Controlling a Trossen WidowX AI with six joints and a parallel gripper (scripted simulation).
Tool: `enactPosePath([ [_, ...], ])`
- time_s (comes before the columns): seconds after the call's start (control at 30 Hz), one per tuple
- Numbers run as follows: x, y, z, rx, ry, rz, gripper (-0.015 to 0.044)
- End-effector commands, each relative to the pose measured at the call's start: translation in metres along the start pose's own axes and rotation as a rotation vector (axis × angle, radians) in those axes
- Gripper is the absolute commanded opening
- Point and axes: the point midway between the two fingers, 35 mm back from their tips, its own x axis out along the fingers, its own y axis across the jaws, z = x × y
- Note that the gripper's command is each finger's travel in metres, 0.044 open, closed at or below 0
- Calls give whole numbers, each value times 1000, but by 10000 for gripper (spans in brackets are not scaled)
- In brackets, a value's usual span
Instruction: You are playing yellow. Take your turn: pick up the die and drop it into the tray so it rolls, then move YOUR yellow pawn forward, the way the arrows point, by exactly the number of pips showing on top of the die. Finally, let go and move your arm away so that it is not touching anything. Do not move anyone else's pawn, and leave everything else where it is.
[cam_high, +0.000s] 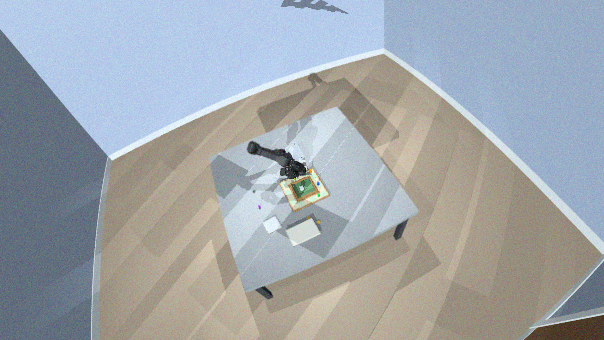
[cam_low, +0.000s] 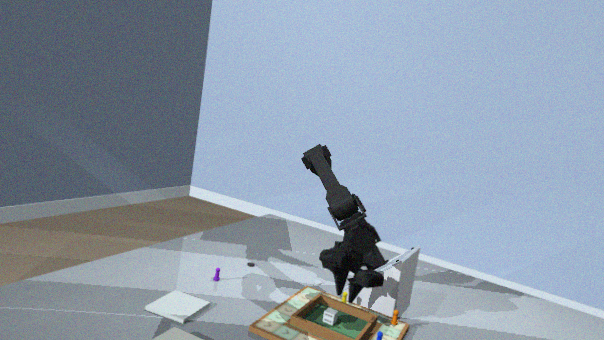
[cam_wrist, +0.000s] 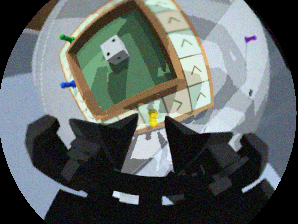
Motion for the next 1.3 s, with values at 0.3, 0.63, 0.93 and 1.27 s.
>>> enactPosePath([
  [0.3,8,-2,-2,-11,0,-10,29],
  [0.63,1,0,-1,-12,1,-7,0],
  [0.93,-45,7,3,-15,5,4,0],
  [1.27,-100,3,-1,-15,6,-1,0],
])
